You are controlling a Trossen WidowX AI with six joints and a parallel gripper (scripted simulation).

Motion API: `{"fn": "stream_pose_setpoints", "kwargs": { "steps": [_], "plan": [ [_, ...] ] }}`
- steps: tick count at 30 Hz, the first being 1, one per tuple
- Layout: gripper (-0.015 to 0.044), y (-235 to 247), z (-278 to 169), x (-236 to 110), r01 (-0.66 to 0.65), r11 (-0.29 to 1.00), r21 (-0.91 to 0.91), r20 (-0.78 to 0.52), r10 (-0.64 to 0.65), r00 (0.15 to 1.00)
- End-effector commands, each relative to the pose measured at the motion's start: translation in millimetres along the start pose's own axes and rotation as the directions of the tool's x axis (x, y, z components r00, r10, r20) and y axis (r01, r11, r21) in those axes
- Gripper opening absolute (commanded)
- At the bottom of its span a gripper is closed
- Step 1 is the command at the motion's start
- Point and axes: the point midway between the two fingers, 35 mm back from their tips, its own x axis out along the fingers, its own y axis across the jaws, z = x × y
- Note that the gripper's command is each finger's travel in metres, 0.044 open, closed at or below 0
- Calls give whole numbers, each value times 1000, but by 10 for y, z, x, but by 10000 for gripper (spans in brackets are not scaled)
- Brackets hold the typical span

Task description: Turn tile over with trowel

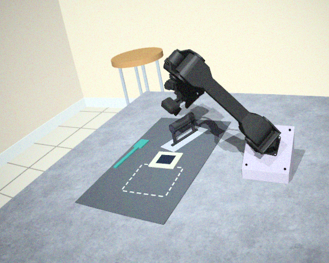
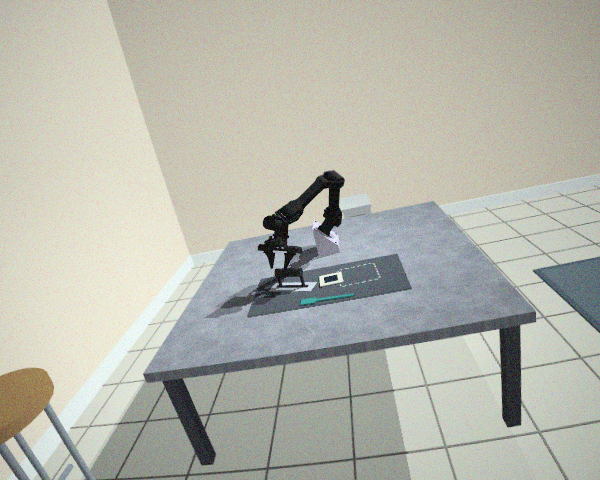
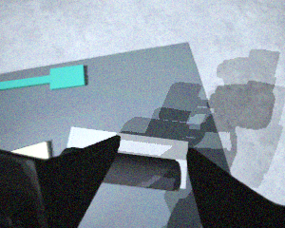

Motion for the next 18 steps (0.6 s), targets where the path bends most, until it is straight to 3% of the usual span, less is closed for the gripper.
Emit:
{"fn": "stream_pose_setpoints", "kwargs": {
  "steps": [1,18],
  "plan": [
    [300,4,-38,-2,4,994,111,27,-7,1000],
    [300,81,-132,-56,-110,803,586,190,-4,982]
  ]
}}
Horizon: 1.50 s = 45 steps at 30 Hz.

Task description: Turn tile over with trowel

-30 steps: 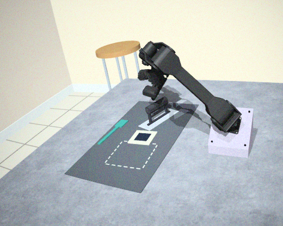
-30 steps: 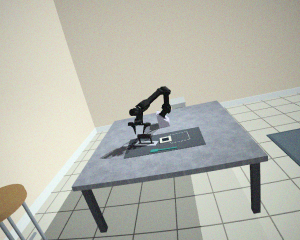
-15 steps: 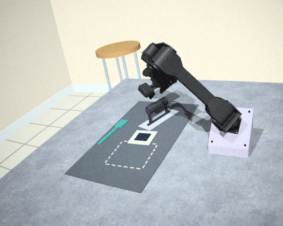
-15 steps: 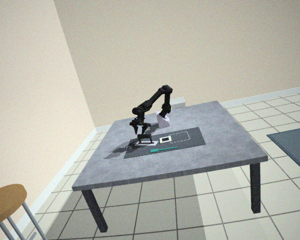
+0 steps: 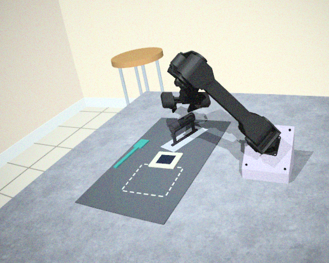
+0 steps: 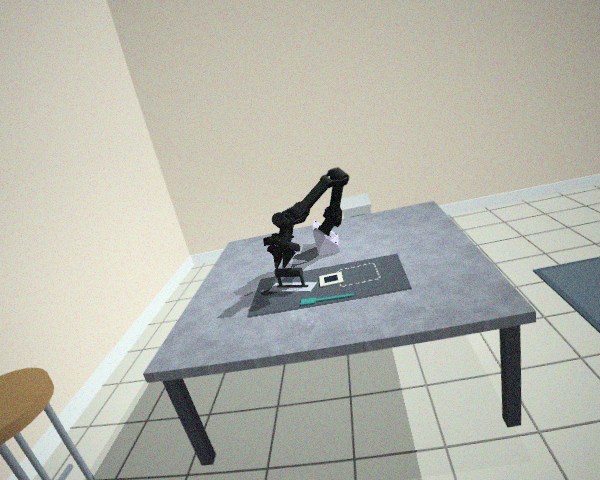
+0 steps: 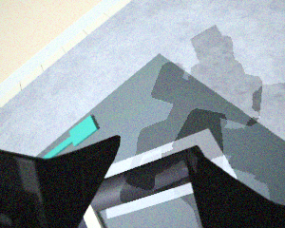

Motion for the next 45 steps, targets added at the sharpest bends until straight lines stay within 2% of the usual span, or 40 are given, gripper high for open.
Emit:
{"fn": "stream_pose_setpoints", "kwargs": {
  "steps": [1,14,29,32,45],
  "plan": [
    [300,-3,-53,-23,-15,995,101,24,13,1000],
    [300,33,-220,-113,-134,869,477,101,97,990],
    [300,27,-602,-163,-197,524,829,118,181,976],
    [300,27,-642,-172,-198,483,853,119,189,975],
    [300,63,-612,-31,-196,483,853,118,188,975]
  ]
}}
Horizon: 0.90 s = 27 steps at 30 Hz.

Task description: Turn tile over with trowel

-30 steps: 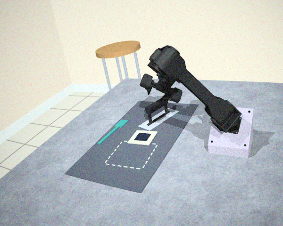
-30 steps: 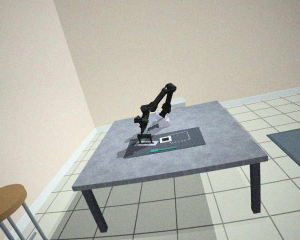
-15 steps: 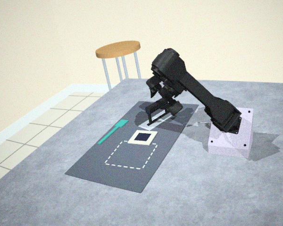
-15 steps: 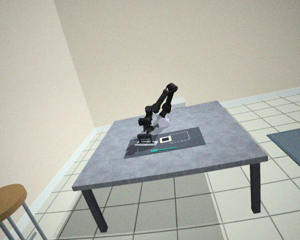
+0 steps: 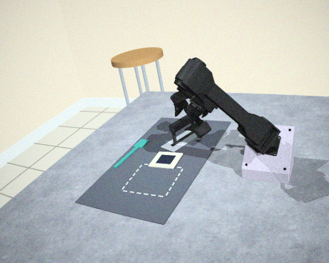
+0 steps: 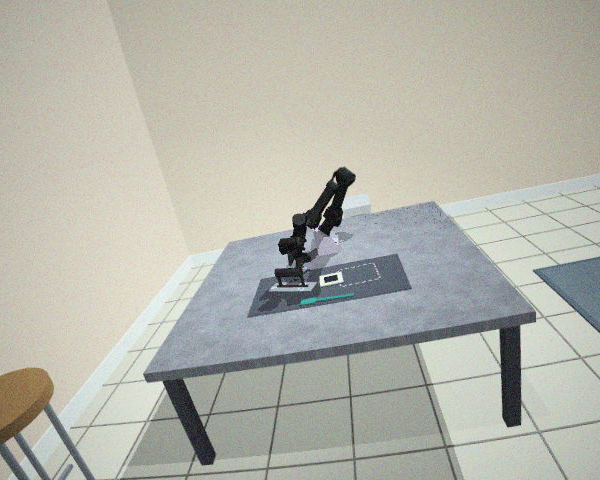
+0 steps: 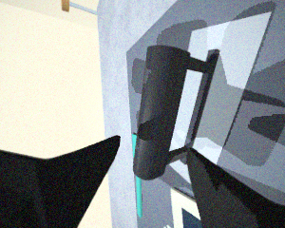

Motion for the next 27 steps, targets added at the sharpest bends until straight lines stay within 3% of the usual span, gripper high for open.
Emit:
{"fn": "stream_pose_setpoints", "kwargs": {
  "steps": [1,27],
  "plan": [
    [300,8,5,73,1,1000,3,3,-1,1000],
    [300,-3,-2,490,1,1000,5,-1,-1,1000]
  ]
}}
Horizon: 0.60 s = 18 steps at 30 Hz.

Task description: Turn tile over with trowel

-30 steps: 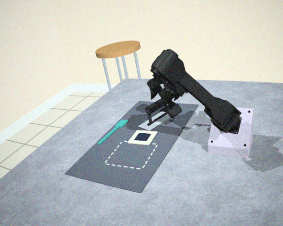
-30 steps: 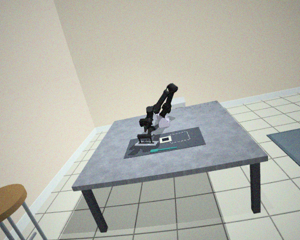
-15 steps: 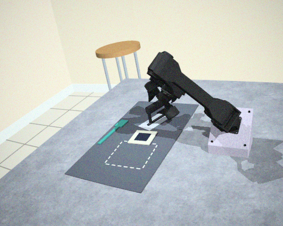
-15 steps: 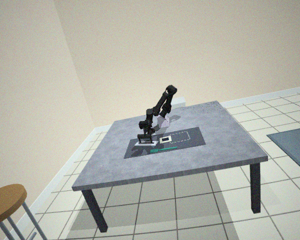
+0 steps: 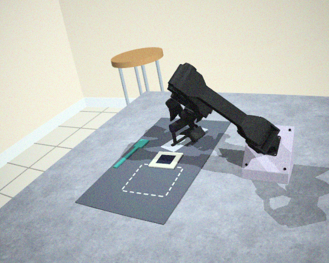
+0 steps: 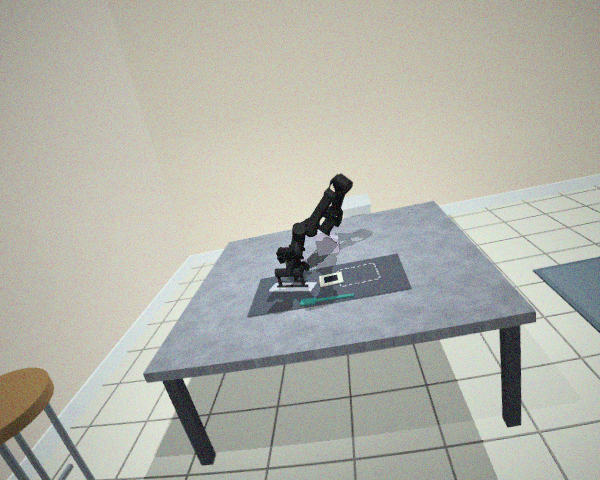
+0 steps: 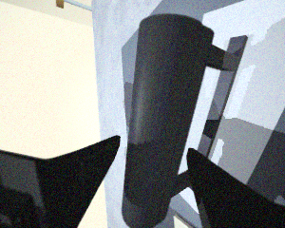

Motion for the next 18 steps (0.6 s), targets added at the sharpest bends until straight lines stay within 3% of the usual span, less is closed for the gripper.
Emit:
{"fn": "stream_pose_setpoints", "kwargs": {
  "steps": [1,3,9,18],
  "plan": [
    [300,-6,6,73,0,1000,4,2,0,1000],
    [300,-7,6,83,0,1000,4,2,0,1000],
    [142,-7,6,83,0,1000,4,2,0,1000],
    [83,-7,6,83,0,1000,4,2,0,1000]
  ]
}}
